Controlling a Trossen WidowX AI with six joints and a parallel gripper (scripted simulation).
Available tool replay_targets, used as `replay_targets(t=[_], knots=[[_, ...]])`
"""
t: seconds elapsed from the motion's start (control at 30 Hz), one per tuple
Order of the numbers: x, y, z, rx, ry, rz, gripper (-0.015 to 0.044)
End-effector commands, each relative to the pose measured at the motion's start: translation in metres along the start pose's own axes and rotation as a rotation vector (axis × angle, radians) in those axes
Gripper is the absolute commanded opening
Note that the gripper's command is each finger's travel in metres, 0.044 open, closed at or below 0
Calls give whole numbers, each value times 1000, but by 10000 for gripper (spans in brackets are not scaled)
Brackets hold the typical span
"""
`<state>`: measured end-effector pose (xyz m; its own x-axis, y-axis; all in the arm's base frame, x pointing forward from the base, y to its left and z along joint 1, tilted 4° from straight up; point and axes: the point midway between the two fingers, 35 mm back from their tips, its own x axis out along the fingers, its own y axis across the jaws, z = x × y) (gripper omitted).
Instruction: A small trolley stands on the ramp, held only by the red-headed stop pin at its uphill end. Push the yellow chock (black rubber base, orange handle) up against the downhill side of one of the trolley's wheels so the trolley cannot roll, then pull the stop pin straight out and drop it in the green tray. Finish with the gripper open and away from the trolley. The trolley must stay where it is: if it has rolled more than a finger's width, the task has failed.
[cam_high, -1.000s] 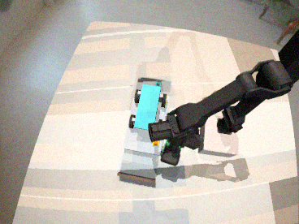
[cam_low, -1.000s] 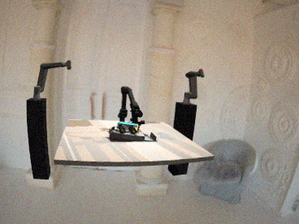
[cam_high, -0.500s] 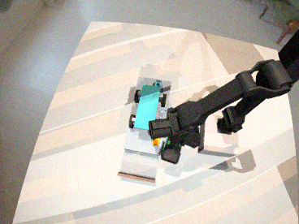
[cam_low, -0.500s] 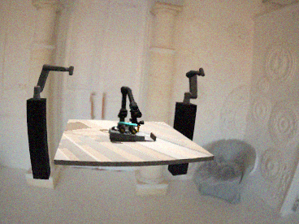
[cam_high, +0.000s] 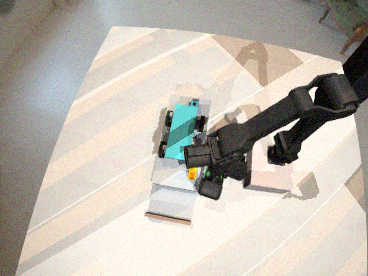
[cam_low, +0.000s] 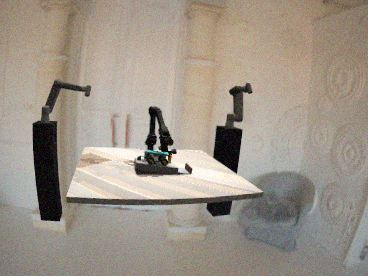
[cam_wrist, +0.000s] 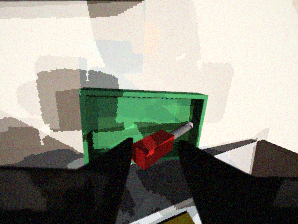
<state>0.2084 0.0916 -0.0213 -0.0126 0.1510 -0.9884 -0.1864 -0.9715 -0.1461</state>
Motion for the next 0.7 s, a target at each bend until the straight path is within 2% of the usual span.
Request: replay_targets(t=[0.0,0.67], knots=[[2,2,1,-1,-3,-2,190],[7,12,1,-1,-3,-1,190]])
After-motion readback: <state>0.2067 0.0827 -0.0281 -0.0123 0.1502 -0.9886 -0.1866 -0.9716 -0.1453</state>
